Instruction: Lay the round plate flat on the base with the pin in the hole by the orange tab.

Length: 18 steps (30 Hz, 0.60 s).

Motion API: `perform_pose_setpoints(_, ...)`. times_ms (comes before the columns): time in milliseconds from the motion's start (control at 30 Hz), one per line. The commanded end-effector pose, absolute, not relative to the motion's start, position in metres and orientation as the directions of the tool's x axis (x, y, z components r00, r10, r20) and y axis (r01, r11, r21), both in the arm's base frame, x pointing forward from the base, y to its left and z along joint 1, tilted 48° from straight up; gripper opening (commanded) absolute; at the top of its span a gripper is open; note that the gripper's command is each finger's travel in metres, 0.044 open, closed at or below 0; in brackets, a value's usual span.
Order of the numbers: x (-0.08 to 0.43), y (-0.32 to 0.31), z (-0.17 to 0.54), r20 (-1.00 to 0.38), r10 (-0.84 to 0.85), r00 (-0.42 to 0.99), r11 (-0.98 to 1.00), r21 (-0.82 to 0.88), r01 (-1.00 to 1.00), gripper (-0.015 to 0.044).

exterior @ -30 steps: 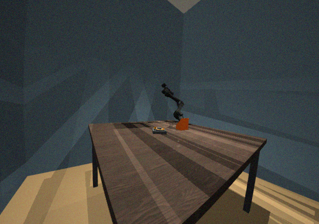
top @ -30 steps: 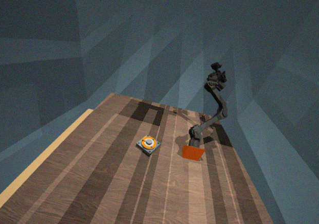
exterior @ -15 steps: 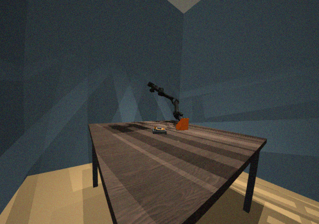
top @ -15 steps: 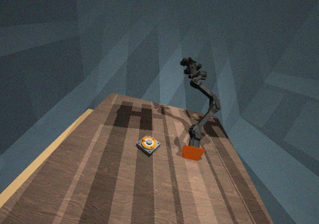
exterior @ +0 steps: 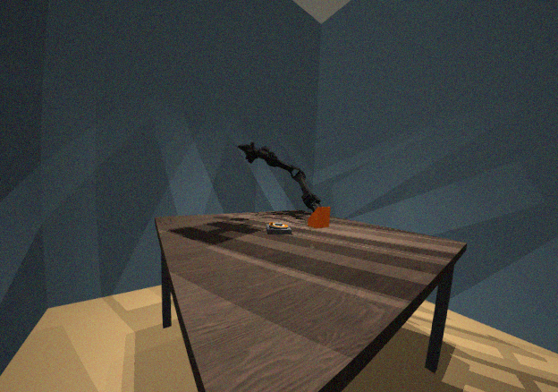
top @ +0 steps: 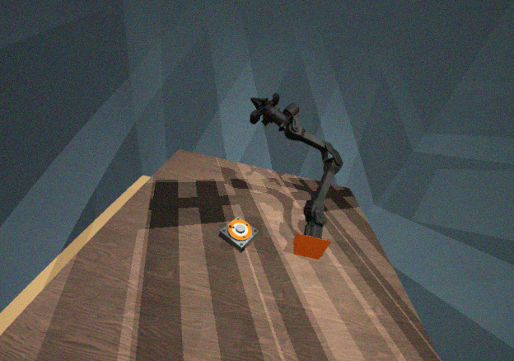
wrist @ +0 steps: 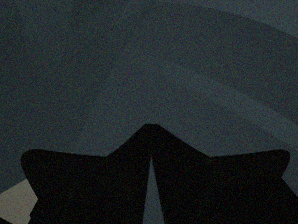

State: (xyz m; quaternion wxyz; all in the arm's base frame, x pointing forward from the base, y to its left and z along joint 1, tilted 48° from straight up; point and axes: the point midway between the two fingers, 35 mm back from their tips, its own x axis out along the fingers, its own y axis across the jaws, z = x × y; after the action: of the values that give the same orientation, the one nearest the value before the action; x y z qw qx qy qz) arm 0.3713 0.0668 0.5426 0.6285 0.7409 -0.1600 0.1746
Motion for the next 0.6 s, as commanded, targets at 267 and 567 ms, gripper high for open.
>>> perform_pose_setpoints(267, 0.465, 0.105, 0.344, -0.188, -0.057, 0.980, 0.307, 0.931, 0.197, 0.0000)
perform_pose_setpoints(567, 0.460, 0.109, 0.168, -0.662, -0.255, 0.705, 0.733, 0.344, 0.588, 0.0000)
